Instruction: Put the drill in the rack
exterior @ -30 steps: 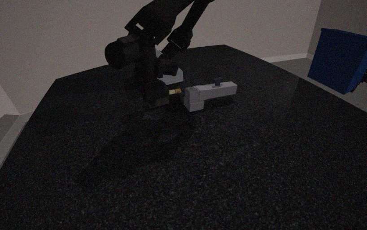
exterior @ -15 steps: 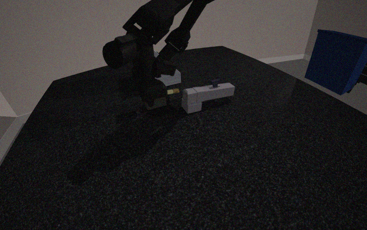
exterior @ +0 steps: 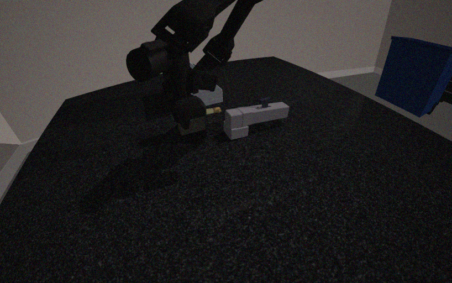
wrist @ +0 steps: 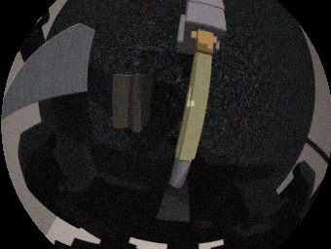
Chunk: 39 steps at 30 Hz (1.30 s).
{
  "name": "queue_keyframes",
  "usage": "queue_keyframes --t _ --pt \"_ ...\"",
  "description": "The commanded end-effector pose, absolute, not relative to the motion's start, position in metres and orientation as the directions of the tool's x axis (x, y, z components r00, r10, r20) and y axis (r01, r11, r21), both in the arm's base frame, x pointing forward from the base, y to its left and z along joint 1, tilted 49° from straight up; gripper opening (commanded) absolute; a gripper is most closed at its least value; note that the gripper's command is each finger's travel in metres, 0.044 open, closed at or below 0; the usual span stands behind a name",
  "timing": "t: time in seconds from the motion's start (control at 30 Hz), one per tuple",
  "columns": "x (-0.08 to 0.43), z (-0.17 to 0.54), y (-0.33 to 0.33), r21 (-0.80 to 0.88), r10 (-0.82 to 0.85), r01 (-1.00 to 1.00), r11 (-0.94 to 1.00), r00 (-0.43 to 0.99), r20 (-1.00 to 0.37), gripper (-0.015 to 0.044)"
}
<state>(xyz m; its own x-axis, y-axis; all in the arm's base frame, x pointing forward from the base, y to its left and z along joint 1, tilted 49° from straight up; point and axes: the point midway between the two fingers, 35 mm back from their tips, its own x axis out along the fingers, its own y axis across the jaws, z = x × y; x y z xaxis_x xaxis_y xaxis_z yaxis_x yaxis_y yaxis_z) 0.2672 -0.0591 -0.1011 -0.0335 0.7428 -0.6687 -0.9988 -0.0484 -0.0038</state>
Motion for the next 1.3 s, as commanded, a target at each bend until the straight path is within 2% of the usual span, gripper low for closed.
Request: queue_keyframes --t 0.0,1.27 --pt "0.268 -0.0999 -0.0621 -0.009 0.74 -0.999 -0.047 -0.029 -0.672 0.0" --pt "0.2669 -0.0956 -0.0673 -0.009 0.74 -0.999 -0.047 -0.029 -0.672 0.0"
